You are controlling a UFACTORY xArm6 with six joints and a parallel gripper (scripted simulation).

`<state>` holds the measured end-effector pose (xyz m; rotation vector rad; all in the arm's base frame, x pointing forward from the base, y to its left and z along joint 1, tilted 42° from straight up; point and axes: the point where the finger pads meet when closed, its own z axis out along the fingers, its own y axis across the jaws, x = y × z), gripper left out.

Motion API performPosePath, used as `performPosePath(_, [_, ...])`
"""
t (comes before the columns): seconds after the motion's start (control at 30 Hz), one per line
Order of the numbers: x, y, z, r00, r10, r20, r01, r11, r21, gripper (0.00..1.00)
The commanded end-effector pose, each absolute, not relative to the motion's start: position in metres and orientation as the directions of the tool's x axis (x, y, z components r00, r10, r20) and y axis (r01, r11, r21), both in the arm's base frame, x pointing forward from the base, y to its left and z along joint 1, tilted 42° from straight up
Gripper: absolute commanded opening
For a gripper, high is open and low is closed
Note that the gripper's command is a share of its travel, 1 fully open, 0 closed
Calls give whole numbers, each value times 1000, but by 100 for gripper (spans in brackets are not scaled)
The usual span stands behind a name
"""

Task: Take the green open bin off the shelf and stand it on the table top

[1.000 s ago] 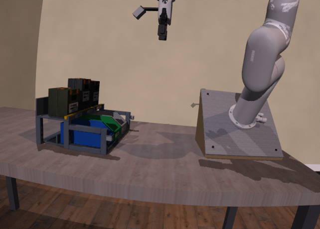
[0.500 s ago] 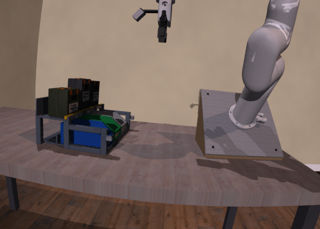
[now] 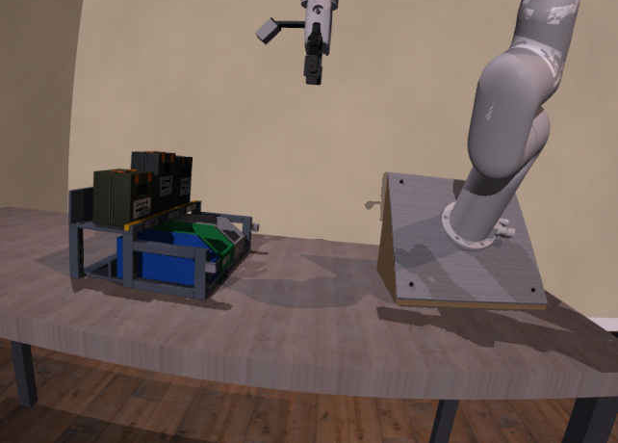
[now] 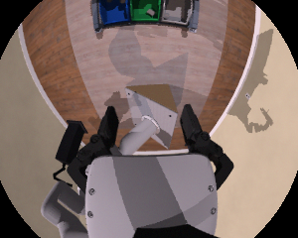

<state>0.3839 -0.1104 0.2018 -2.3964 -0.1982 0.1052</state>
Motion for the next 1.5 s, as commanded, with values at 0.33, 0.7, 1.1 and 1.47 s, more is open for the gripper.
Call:
performPosePath(0.33, [384, -110, 201, 985, 171, -18, 114, -732, -672, 100])
performPosePath(0.7, [402, -100, 204, 993, 102, 59, 115, -734, -669, 100])
performPosePath(1.1, [429, -84, 210, 985, -4, 173, 114, -738, -665, 100])
performPosePath(1.47, [422, -89, 209, 918, -176, 354, 112, -744, -659, 100])
